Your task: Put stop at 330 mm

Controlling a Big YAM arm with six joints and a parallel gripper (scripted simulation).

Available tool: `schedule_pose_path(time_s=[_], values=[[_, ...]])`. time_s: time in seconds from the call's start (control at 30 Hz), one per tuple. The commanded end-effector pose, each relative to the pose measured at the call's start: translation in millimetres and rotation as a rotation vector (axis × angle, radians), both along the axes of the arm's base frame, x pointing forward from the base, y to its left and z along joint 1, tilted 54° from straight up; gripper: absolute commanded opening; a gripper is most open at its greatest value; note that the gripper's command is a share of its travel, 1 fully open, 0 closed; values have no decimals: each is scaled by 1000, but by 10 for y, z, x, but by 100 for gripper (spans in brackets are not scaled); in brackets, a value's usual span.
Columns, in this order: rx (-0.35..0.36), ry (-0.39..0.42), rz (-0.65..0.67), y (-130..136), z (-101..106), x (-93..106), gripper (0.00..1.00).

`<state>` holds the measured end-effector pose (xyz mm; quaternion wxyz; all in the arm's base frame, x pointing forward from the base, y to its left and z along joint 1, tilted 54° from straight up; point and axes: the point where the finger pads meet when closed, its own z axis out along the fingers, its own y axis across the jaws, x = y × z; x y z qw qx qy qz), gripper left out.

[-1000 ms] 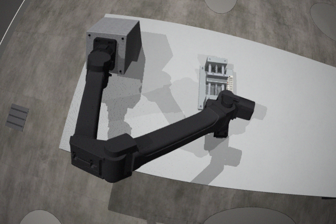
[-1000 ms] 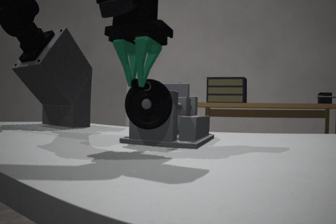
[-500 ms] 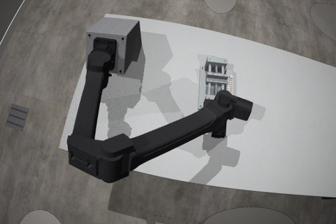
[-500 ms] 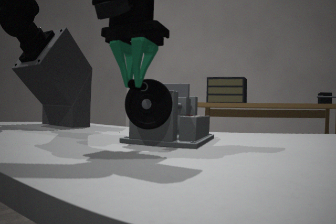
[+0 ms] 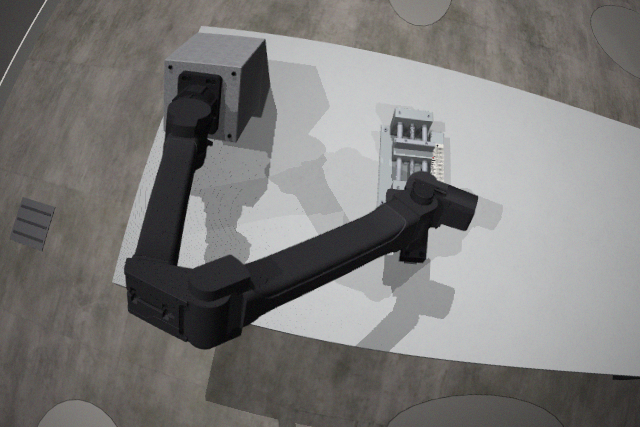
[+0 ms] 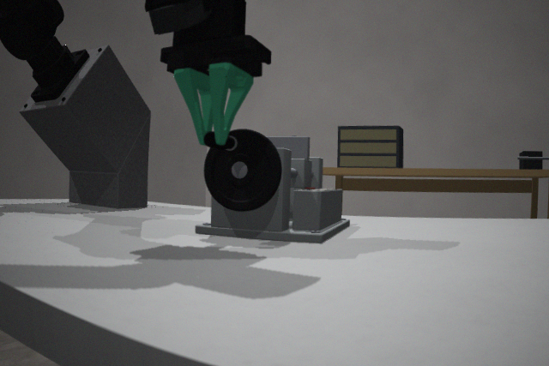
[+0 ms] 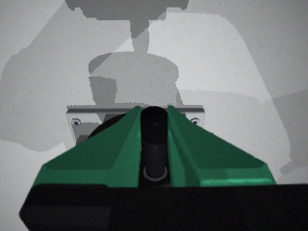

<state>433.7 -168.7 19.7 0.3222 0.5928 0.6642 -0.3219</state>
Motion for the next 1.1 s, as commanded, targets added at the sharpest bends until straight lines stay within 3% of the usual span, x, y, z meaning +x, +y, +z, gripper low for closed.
schedule_pose_path(time_s=[0.0,0.17,0.9,1.07], values=[[-6,5,-15,-100,31,-139,6],[-4,40,-16,-113,-47,-210,6],[-5,28,-20,-196,-80,-313,6],[-1,36,-15,-243,-191,-310,6]])
